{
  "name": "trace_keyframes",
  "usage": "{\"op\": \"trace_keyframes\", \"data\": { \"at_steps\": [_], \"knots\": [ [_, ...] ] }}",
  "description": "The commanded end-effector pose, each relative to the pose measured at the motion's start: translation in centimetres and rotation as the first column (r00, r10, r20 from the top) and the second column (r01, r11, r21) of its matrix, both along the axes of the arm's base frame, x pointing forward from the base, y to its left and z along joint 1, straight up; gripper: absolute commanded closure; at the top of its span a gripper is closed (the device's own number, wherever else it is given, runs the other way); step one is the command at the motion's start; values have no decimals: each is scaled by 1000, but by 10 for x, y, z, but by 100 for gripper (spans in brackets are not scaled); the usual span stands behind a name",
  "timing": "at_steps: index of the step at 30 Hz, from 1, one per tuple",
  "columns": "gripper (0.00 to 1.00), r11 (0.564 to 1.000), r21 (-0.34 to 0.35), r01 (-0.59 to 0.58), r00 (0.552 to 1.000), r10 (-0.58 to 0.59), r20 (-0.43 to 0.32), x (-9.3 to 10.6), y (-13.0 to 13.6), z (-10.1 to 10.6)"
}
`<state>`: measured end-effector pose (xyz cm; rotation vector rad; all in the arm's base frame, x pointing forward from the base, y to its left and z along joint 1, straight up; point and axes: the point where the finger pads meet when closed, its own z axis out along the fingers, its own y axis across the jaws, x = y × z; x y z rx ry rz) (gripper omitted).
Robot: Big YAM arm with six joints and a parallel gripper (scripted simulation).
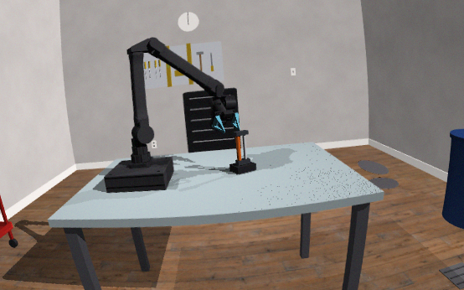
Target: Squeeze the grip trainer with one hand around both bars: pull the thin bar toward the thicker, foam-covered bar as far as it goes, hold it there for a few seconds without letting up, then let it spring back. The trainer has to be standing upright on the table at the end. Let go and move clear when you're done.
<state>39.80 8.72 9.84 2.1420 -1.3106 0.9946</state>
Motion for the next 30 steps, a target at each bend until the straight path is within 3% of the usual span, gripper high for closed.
{"op": "trace_keyframes", "data": {
  "at_steps": [1, 30],
  "knots": [
    [24, 1000, 7, -8, 1000, 8, 13, 6, 2, 4],
    [24, 1000, -6, 2, 1000, -2, -7, 5, -9, -9]
  ]
}}
